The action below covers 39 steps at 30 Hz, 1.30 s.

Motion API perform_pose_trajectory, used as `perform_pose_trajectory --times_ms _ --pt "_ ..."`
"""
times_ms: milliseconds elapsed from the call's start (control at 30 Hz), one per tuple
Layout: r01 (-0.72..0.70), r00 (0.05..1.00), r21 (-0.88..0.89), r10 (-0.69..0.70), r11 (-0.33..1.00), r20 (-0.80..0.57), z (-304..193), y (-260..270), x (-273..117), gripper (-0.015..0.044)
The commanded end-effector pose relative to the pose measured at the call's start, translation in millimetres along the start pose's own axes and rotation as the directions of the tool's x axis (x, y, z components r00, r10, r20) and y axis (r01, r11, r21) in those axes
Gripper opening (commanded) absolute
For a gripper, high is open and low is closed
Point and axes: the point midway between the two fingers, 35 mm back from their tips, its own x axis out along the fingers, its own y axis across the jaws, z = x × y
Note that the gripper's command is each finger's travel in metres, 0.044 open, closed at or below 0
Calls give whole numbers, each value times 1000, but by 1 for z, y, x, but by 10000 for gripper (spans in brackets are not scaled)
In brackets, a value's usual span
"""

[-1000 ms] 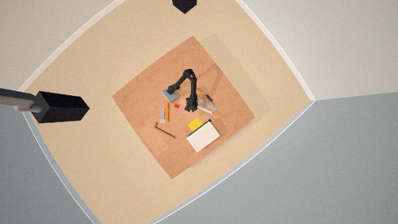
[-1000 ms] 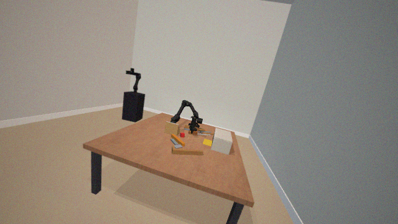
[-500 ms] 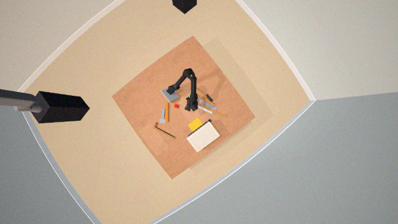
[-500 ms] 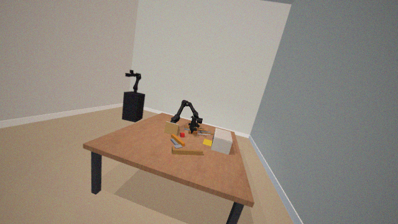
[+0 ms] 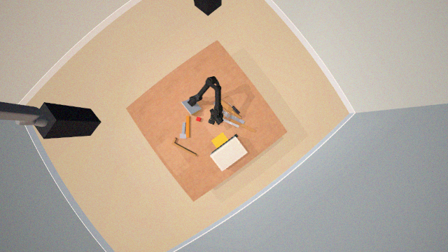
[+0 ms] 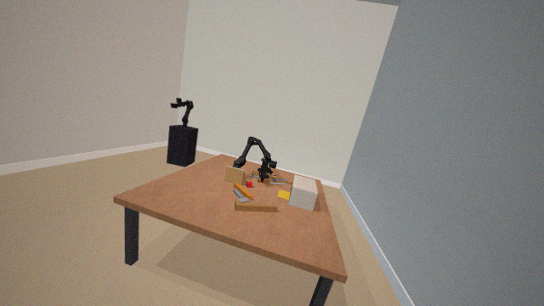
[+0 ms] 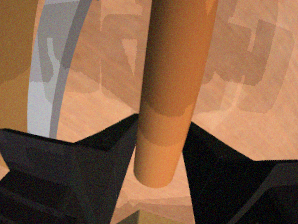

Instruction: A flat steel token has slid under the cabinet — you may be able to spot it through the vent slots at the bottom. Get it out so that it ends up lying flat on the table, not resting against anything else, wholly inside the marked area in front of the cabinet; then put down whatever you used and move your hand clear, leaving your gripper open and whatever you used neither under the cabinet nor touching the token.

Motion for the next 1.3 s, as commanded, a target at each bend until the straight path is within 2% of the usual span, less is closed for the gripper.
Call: perform_pose_trajectory --times_ms 0,733,967,1000,1100,1200,1267 --pt "-5 1000 -18 5 1000 8 2 4 -1 0" --pt "-5 1000 -17 5 1000 8 4 11 -1 0" --pt "0 1000 0 0 1000 0 3 8 0 184" --pt "0 1000 0 0 1000 0 3 8 0 200" --pt "0 1000 0 0 1000 0 3 9 0 200" --pt "-5 1000 0 5 1000 8 2 9 0 270" --pt "-5 1000 0 5 1000 8 2 8 1 270"
